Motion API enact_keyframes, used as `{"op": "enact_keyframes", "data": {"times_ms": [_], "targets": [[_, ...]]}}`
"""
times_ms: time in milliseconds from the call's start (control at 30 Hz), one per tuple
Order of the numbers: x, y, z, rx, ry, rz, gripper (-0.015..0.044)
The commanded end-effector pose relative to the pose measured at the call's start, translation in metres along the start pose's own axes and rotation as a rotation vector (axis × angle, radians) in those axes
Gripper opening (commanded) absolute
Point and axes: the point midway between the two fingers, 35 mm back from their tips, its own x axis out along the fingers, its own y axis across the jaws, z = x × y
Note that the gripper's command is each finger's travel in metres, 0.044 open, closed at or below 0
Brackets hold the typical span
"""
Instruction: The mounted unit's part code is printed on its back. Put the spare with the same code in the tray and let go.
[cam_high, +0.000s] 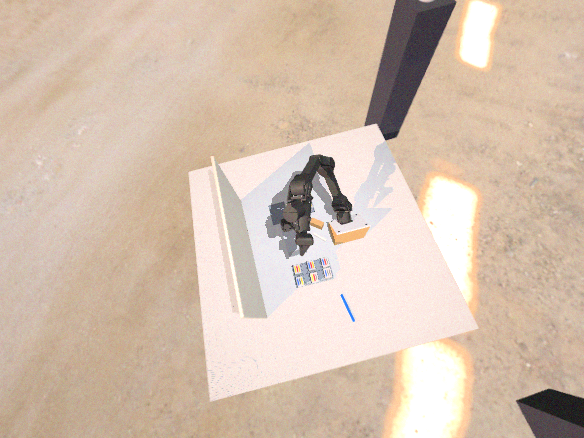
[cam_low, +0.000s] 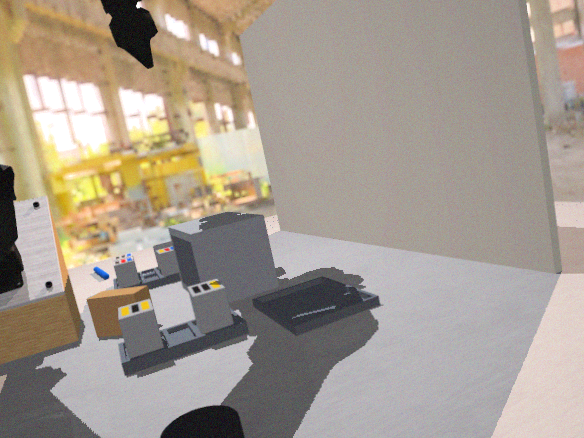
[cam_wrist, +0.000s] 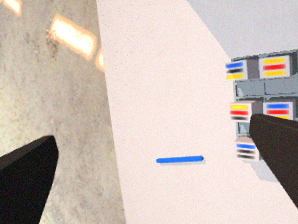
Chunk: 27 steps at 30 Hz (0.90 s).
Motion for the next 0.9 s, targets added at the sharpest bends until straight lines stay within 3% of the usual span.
{"op": "enact_keyframes", "data": {"times_ms": [0,367,867], "targets": [[0.027,-0.057,0.039,-0.024,0.008,-0.216,0.044],[0.063,-0.216,0.097,-0.167,0.232,-0.715,0.044],[0.064,-0.218,0.097,-0.17,0.238,-0.722,0.044]]}}
